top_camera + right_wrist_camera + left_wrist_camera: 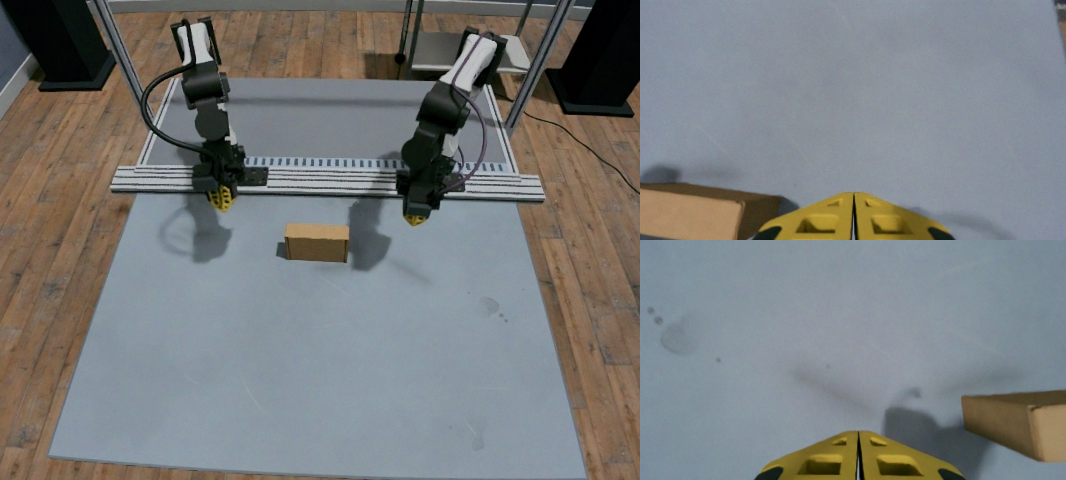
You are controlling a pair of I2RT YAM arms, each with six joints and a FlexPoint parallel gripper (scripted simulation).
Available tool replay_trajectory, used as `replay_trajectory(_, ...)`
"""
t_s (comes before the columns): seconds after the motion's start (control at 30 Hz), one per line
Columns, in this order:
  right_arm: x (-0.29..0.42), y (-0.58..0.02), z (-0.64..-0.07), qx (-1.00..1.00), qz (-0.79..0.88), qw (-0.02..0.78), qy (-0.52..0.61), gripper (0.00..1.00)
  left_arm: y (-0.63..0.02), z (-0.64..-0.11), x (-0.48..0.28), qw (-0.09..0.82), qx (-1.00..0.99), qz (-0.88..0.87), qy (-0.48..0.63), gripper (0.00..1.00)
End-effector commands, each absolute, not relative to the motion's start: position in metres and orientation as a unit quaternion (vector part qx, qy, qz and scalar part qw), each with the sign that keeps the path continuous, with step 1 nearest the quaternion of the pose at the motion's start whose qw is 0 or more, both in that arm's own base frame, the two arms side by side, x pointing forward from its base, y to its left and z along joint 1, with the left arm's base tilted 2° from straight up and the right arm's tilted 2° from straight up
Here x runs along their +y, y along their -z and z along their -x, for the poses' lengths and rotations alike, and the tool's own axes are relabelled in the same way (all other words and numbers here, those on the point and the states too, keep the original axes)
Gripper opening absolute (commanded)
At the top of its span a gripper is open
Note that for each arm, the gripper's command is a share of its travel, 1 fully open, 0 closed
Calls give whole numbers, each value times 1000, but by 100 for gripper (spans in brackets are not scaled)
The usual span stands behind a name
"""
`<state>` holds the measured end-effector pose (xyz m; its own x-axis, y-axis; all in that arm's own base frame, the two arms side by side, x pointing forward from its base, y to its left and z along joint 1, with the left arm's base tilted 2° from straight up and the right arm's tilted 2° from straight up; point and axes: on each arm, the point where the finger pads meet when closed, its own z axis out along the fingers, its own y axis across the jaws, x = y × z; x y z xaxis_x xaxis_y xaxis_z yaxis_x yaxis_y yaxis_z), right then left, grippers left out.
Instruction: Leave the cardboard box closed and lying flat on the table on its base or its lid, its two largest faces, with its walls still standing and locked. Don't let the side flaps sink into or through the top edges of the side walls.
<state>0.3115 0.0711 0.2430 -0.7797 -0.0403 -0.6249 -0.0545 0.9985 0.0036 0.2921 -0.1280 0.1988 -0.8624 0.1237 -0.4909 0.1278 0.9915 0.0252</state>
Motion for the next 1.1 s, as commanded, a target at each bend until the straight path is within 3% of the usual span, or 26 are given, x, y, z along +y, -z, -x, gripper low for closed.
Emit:
replay_trajectory(0.0,71,-215,-298,966,14,258,-8,0,-181,-275,-131,188,981,-52,3,0)
replay_trajectory(0.13,70,-209,-298,972,9,235,-6,0,-175,-270,-130,161,986,-45,0,0)
replay_trajectory(0.33,67,-160,-271,993,0,116,9,0,-172,-270,-126,62,998,-17,-14,0)
replay_trajectory(0.63,69,-171,-279,1000,-17,10,10,0,-156,-262,-133,-15,999,-34,-18,0)
replay_trajectory(0.8,75,-154,-270,1000,11,-22,7,0,-160,-268,-143,27,998,-53,9,0)
replay_trajectory(0.87,80,-158,-275,1000,24,18,-9,0,-155,-270,-149,34,997,-67,17,0)
replay_trajectory(1.07,92,-137,-277,997,64,41,-32,0,-139,-274,-166,57,992,-108,41,0)
